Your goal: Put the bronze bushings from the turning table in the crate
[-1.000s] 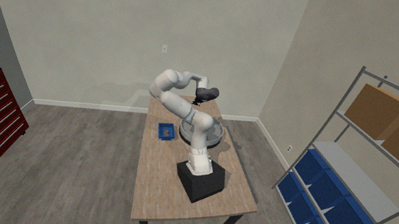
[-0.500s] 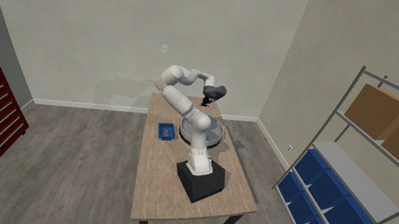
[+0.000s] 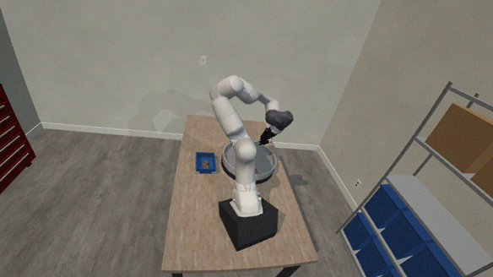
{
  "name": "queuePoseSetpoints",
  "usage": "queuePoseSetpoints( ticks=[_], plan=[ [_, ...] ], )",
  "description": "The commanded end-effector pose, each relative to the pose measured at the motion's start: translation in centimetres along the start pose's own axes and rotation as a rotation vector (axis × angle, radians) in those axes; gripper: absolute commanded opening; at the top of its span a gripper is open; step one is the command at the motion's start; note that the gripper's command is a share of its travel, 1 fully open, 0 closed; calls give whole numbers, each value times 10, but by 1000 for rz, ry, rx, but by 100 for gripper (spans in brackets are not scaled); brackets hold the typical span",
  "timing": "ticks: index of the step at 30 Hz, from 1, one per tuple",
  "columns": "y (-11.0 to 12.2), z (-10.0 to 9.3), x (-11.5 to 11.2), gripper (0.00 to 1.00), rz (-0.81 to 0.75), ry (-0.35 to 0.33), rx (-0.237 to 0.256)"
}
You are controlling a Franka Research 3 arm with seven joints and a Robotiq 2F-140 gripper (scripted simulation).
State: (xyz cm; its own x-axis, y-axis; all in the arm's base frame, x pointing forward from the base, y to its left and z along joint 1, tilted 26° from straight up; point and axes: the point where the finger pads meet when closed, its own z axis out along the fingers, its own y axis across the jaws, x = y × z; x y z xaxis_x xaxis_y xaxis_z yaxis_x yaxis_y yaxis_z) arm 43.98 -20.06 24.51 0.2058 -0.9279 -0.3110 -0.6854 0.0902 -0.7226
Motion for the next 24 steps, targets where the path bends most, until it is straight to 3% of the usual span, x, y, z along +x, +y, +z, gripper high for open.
queuePoseSetpoints(
  ticks=[1,2,4,9,17,19,24],
  plan=[
    [31,-1,8,6,-29,-36,-77],
    [31,-1,8,6,-29,-36,-77],
    [62,-6,14,6,18,-75,-126],
    [108,-16,16,6,101,-144,-186],
    [179,-39,1,6,263,-292,-250],
    [179,-39,1,6,263,-292,-250],
    [204,-51,-11,6,336,-365,-261]
  ],
)
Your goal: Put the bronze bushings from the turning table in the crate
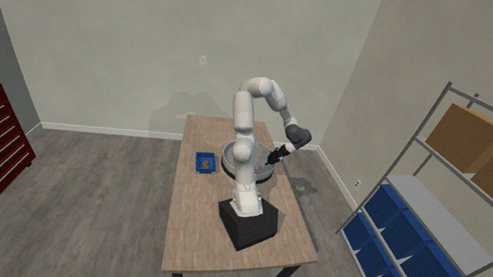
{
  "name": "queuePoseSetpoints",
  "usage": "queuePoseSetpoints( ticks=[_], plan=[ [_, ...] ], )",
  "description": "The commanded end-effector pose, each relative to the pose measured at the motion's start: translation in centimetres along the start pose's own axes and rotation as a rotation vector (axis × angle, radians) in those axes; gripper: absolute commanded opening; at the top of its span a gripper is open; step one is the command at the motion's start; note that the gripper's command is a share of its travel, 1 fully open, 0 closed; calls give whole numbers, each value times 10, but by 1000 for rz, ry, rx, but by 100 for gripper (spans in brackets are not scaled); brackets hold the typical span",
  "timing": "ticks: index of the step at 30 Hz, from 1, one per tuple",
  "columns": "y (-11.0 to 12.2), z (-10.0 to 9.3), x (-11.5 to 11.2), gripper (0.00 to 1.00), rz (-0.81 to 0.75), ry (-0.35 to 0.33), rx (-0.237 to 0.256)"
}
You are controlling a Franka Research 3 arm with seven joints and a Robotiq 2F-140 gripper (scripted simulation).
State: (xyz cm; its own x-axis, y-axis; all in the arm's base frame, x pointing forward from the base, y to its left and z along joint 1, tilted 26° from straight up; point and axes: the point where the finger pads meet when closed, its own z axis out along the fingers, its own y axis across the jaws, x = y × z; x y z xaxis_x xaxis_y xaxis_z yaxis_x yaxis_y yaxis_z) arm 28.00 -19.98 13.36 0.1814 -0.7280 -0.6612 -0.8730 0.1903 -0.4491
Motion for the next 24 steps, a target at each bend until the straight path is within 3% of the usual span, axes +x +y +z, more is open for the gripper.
queuePoseSetpoints(
  ticks=[1,24],
  plan=[
    [21,-1,-10,6,79,-66,-25],
    [28,-2,-12,6,94,-86,-26]
  ],
)
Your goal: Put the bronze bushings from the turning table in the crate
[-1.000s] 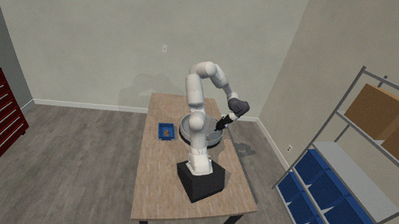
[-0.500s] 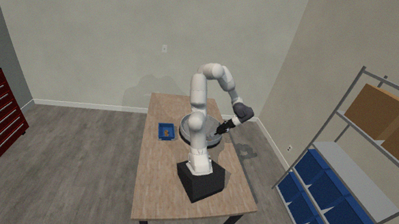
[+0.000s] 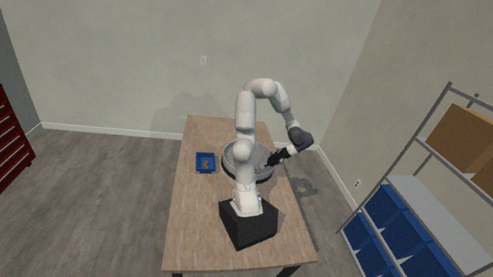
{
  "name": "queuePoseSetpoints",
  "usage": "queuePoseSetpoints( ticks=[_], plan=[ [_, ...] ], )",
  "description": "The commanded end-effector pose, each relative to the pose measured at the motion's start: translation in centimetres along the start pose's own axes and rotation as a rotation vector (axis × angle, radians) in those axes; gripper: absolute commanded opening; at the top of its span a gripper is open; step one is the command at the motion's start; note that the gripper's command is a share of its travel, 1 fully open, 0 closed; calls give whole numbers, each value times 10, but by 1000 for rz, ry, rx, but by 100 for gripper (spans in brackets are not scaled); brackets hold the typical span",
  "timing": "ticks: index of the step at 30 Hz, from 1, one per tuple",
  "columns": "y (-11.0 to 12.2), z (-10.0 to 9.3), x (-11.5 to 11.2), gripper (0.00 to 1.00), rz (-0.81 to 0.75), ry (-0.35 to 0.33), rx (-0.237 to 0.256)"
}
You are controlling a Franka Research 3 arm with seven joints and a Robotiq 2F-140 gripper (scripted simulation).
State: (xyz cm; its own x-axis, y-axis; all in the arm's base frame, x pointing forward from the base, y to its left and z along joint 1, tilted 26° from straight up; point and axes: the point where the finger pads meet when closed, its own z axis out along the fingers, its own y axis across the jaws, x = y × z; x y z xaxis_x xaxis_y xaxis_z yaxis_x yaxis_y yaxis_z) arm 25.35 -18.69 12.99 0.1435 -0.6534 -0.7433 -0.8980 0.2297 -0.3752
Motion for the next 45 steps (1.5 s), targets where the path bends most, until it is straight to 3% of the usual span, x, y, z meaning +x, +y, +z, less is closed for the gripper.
queuePoseSetpoints(
  ticks=[1,22,28,45],
  plan=[
    [1,-1,-1,6,11,-4,1],
    [1,1,1,6,11,-4,1],
    [1,16,13,6,11,-4,1],
    [1,16,13,6,11,-4,1]
  ],
)
